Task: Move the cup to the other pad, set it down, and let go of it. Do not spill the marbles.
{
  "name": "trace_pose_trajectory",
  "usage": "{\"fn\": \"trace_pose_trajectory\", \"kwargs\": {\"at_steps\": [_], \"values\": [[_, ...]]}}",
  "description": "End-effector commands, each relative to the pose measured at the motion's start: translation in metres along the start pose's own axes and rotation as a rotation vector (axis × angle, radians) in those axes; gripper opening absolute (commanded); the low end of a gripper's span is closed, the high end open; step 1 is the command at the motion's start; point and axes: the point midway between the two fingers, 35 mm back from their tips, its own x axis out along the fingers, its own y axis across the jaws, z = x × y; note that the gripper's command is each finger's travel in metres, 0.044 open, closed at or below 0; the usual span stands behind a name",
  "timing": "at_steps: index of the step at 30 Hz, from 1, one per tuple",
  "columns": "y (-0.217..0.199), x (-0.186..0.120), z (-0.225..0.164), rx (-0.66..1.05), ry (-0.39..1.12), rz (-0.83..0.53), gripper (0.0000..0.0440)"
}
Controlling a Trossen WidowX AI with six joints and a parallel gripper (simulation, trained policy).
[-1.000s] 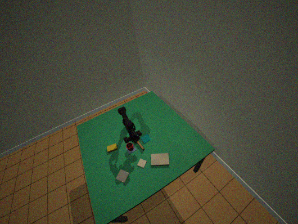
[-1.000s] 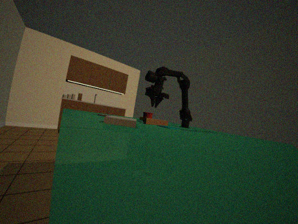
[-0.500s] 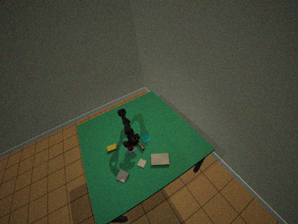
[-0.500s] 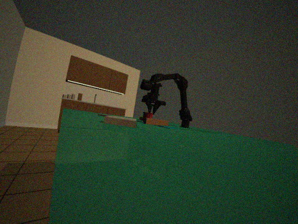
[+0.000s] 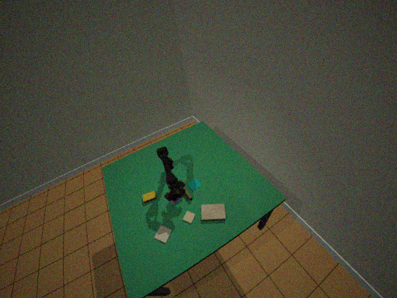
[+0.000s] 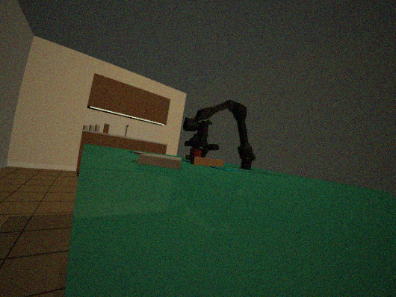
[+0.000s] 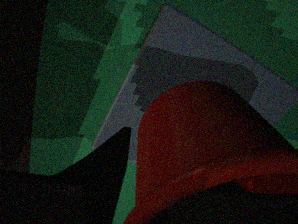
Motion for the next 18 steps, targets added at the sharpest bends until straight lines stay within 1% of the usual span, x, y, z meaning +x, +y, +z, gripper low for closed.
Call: {"fn": "trace_pose_trajectory", "kwargs": {"at_steps": [1, 2, 8, 18], "values": [[0.001, 0.009, -0.003, -0.068, 0.012, 0.014, 0.0007], [0.001, 0.009, -0.004, -0.083, 0.012, 0.016, 0.0], [0.001, 0.001, -0.005, -0.164, 0.004, 0.02, 0.0], [0.005, -0.024, -0.005, -0.274, -0.023, 0.012, 0.0]]}}
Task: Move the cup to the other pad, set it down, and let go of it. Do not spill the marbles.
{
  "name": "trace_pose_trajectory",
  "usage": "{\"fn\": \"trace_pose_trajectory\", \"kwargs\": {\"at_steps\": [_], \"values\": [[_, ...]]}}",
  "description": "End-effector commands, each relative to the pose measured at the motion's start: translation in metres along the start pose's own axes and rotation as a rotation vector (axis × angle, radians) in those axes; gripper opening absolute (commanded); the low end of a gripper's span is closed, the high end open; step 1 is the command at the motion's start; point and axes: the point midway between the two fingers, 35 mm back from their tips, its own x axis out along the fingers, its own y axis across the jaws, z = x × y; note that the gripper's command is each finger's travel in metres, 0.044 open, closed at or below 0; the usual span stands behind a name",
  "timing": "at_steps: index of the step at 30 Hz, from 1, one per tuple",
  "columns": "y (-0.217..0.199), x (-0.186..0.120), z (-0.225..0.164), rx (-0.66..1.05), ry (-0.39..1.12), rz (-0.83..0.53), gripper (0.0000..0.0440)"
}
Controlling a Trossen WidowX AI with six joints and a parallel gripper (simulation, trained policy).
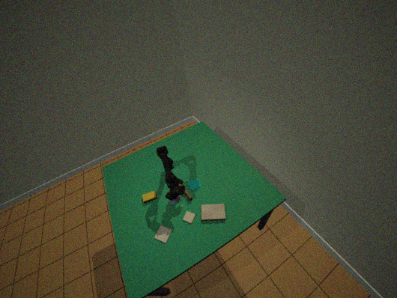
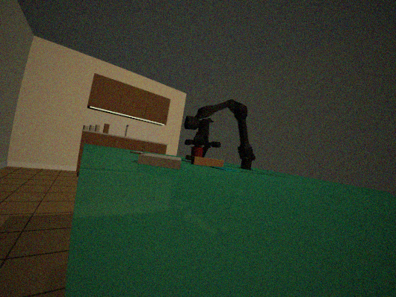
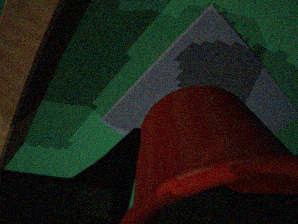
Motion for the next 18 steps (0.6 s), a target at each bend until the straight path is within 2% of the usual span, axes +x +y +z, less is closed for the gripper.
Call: {"fn": "trace_pose_trajectory", "kwargs": {"at_steps": [1, 18], "values": [[0.001, -0.016, 0.003, -0.04, -0.025, -0.016, 0.0], [0.023, -0.065, 0.025, -0.152, -0.083, -0.068, 0.0]]}}
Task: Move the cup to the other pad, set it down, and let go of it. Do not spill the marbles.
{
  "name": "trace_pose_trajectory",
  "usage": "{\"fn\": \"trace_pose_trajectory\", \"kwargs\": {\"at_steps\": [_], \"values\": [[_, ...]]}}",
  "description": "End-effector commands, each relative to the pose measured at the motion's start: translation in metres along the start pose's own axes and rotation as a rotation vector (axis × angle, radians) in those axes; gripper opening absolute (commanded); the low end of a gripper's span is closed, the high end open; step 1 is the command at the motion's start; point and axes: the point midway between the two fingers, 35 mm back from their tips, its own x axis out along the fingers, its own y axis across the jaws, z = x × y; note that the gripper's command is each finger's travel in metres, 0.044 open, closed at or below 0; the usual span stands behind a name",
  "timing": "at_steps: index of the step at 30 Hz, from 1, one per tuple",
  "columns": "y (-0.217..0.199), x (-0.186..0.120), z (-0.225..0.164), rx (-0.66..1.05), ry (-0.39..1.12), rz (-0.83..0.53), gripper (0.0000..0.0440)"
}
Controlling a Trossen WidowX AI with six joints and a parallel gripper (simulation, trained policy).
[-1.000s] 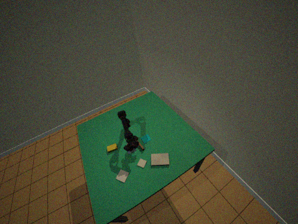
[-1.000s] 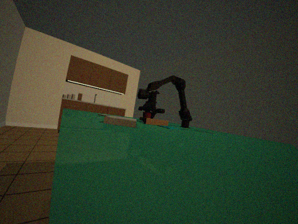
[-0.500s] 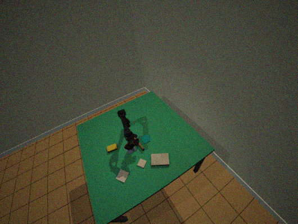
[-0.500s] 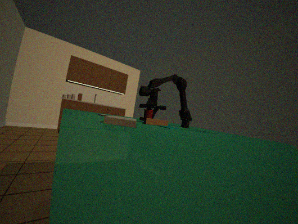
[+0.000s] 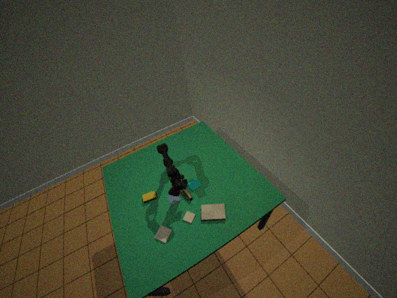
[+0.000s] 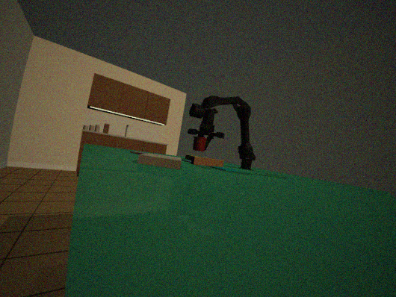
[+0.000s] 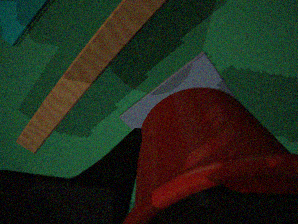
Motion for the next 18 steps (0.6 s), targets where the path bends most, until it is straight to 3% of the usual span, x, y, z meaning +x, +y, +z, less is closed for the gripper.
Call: {"fn": "trace_pose_trajectory", "kwargs": {"at_steps": [1, 18], "values": [[0.005, -0.013, 0.011, -0.024, -0.026, -0.019, 0.0], [0.046, -0.033, 0.06, -0.132, -0.105, -0.077, 0.0002]]}}
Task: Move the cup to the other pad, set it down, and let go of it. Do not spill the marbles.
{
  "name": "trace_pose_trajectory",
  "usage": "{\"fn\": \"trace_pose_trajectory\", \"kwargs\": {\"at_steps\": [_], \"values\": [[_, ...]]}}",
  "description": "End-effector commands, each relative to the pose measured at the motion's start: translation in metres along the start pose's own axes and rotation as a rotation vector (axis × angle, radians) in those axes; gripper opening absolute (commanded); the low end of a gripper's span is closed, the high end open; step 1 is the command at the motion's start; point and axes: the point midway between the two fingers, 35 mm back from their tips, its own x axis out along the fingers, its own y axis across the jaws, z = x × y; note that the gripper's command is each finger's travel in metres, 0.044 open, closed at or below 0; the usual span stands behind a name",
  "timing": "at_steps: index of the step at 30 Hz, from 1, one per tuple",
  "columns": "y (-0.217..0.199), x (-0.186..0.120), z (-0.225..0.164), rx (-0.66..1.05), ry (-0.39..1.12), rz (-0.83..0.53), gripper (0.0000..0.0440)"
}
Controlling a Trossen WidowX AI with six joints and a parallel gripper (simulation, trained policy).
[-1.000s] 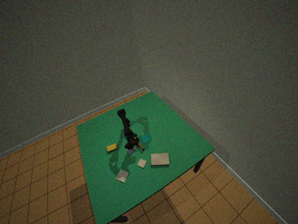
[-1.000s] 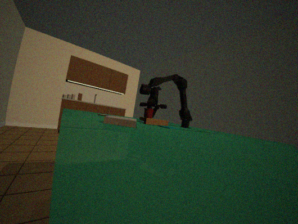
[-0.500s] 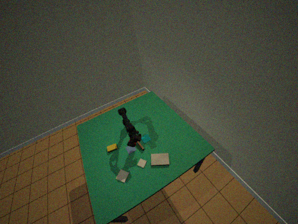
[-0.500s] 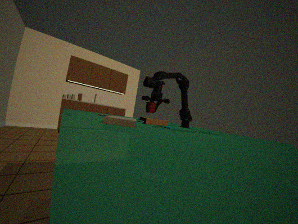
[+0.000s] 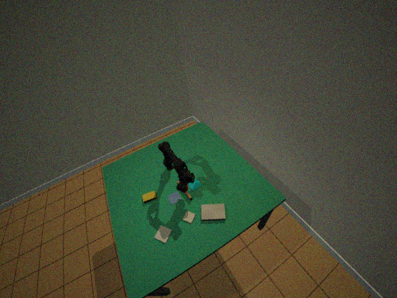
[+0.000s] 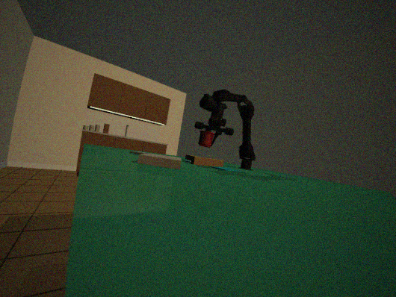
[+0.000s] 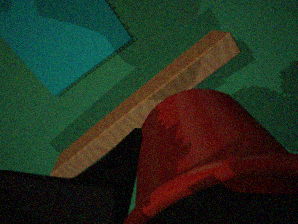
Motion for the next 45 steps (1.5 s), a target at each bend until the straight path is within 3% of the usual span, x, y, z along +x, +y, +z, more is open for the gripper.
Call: {"fn": "trace_pose_trajectory", "kwargs": {"at_steps": [1, 22, 45], "values": [[0.008, -0.006, 0.014, -0.02, -0.03, -0.018, 0.0003], [0.07, 0.004, 0.067, -0.115, -0.087, -0.035, 0.0], [0.103, 0.064, 0.057, -0.088, -0.063, -0.038, 0.0004]]}}
